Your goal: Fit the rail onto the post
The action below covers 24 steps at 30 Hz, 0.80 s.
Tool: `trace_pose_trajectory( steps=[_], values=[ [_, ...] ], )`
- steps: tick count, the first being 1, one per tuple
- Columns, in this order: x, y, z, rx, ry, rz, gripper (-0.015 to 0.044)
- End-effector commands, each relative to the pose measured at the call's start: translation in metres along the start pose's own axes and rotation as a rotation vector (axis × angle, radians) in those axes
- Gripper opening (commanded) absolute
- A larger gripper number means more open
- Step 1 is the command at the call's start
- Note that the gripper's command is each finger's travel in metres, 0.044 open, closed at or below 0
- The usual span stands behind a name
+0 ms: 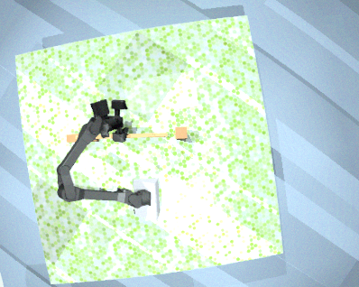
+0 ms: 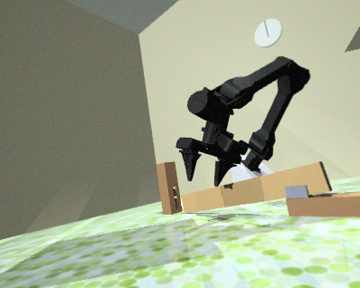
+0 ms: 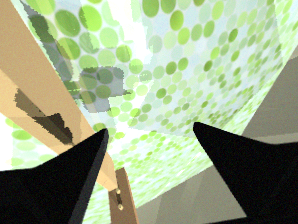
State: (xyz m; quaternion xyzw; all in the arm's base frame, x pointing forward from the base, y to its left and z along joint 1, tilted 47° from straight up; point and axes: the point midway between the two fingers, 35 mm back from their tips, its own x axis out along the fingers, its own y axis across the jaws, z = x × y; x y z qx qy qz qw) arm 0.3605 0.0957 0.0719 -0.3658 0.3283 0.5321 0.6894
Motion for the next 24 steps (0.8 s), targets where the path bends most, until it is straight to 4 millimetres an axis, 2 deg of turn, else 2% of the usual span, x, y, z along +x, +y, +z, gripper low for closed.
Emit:
trace_pose_trajectory(
  steps=[1, 4, 6, 17, 24],
  values=[
    [0.007, 0.040, -0.058, -0.076, -0.113, 0.207, 0.0440],
    [0.003, 0.059, -0.078, -0.102, -0.221, 0.262, 0.0440],
    [0.001, 0.066, -0.085, -0.109, -0.270, 0.273, 0.0440],
    [0.001, 0.067, -0.085, -0.110, -0.274, 0.274, 0.0440],
    [0.011, 0.069, -0.083, -0.110, -0.272, 0.274, 0.0440]
  ],
)
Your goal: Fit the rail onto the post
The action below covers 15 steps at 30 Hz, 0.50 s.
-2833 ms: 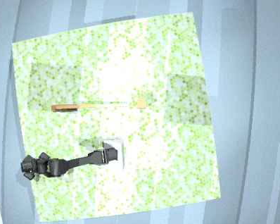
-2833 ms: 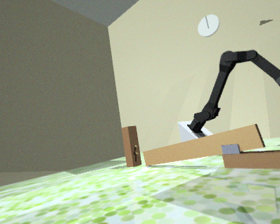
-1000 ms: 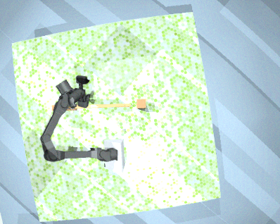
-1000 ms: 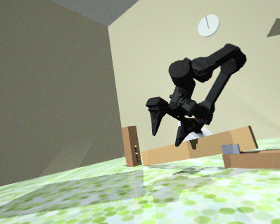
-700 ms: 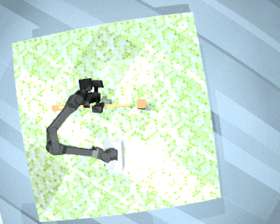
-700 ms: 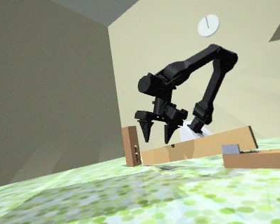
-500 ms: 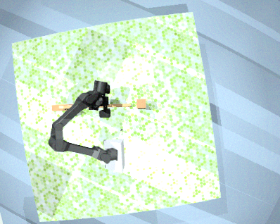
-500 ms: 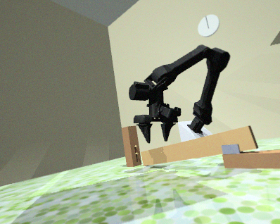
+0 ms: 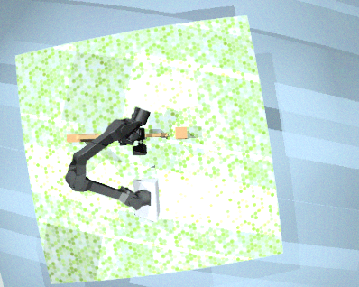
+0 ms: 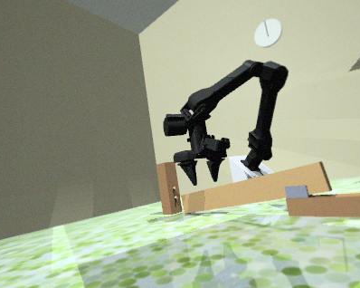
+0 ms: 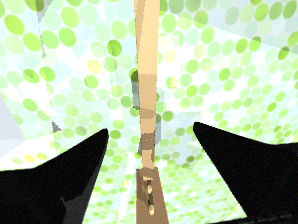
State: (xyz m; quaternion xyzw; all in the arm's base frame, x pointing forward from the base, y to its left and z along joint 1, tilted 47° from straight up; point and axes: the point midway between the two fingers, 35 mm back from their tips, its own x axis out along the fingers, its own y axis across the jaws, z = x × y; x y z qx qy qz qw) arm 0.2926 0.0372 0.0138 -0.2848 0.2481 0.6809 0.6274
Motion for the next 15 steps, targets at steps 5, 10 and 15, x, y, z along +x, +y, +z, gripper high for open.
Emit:
trace_pose_trajectory(
  steps=[5, 10, 15],
  values=[
    [0.014, 0.001, 0.000, 0.008, -0.006, 0.005, 0.0440],
    [0.023, 0.001, 0.000, 0.008, -0.006, 0.005, 0.0440],
    [0.031, 0.001, 0.000, 0.008, -0.006, 0.005, 0.0440]
  ],
)
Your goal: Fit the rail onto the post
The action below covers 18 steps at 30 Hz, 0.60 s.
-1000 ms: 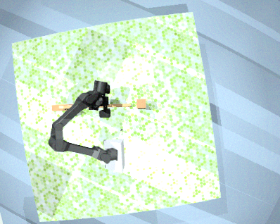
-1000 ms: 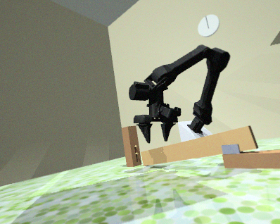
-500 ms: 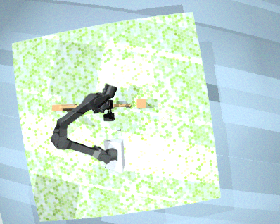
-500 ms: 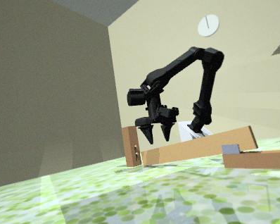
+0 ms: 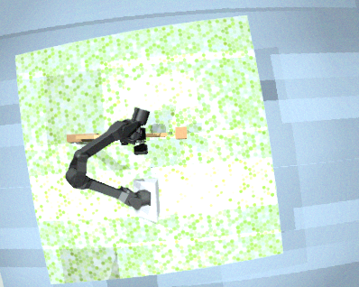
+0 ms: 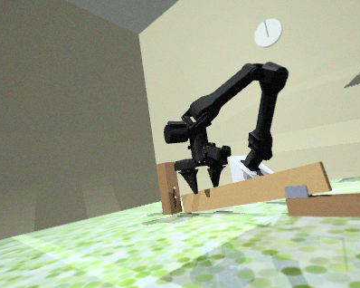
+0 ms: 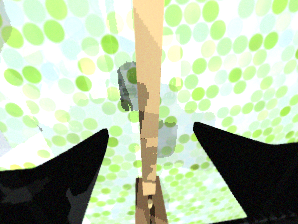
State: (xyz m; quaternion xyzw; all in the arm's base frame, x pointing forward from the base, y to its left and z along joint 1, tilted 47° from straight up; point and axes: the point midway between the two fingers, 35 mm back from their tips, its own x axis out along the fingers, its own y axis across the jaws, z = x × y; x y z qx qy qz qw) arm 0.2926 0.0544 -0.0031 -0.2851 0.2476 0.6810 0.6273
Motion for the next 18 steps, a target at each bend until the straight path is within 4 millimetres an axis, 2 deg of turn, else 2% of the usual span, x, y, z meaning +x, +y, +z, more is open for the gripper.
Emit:
trace_pose_trajectory(
  steps=[1, 18],
  values=[
    [0.008, 0.002, 0.000, 0.009, -0.006, 0.005, 0.0440],
    [0.035, 0.003, 0.001, 0.009, -0.010, 0.005, 0.0440]
  ],
)
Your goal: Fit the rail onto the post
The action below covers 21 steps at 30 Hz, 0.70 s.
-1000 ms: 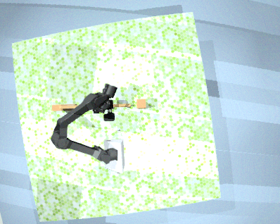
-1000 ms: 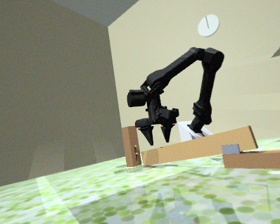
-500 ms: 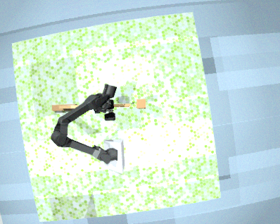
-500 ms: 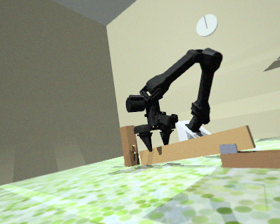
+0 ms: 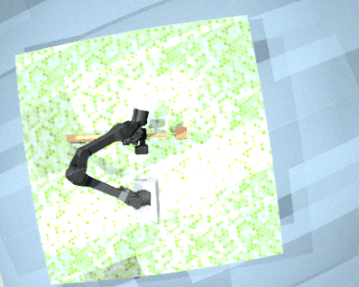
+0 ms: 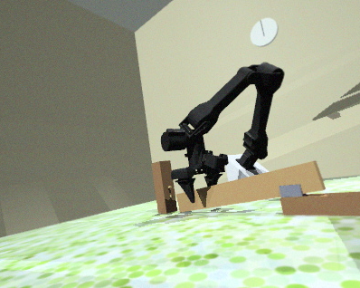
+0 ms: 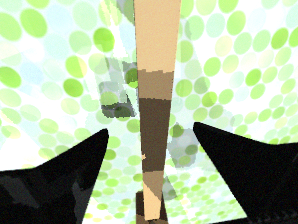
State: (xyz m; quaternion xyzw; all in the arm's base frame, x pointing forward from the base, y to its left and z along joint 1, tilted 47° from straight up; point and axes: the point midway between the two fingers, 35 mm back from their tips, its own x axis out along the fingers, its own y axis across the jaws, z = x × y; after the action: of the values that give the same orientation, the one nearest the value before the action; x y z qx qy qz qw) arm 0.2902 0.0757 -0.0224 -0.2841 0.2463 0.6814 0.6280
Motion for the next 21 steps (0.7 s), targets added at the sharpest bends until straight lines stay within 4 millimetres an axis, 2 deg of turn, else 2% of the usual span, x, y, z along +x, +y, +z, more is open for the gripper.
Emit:
trace_pose_trajectory(
  steps=[1, 6, 21],
  values=[
    [0.0080, 0.0027, 0.0003, 0.009, -0.007, 0.005, 0.0440],
    [0.0133, 0.0034, 0.0008, 0.009, -0.008, 0.006, 0.0440],
    [0.0133, 0.0034, 0.0008, 0.009, -0.008, 0.006, 0.0046]
  ],
)
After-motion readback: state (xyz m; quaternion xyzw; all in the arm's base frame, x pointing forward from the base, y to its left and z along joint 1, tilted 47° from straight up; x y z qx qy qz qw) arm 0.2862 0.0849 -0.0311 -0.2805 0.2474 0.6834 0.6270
